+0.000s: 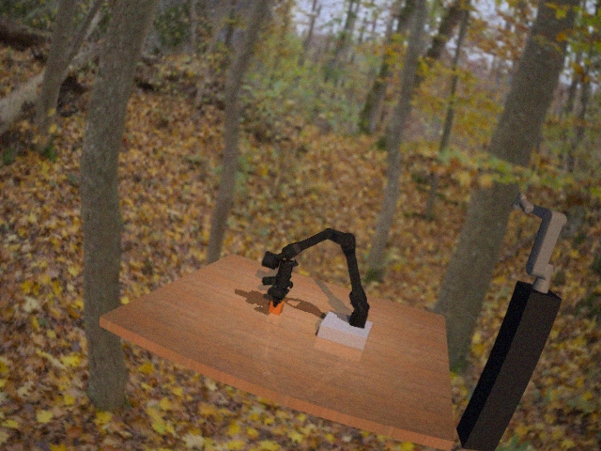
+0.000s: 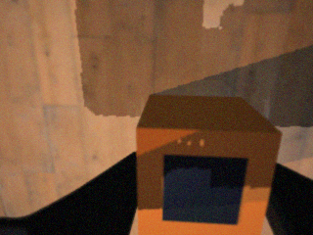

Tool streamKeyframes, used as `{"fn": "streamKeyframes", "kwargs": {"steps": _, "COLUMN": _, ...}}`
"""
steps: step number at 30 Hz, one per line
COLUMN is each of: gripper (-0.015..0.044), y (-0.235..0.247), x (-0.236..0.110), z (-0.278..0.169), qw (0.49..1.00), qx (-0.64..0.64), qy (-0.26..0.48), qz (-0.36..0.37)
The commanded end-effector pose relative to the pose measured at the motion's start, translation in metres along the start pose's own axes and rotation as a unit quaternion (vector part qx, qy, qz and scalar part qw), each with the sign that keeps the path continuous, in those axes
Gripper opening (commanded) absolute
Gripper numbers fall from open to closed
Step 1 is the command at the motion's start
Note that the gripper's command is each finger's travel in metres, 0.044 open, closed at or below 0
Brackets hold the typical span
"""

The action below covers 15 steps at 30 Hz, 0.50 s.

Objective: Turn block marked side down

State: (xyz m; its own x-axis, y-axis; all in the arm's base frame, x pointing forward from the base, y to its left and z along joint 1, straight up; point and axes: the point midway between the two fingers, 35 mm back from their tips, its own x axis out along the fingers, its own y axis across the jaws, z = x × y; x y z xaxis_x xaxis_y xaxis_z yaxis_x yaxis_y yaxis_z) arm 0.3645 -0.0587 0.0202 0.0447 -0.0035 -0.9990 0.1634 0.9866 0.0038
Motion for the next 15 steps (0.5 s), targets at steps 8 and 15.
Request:
{"fn": "streamKeyframes", "kwargs": {"steps": 8, "gripper": 0.0150, "y": 0.000, "x": 0.002, "z": -0.001, "qw": 1.000, "qx": -0.001, "qy": 0.003, "qz": -0.002}}
{"fn": "streamKeyframes", "kwargs": {"steps": 15, "gripper": 0.0044, "y": 0.000, "x": -0.009, "z": -0.001, "qw": 1.000, "qx": -0.001, "qy": 0.003, "qz": -0.002}}
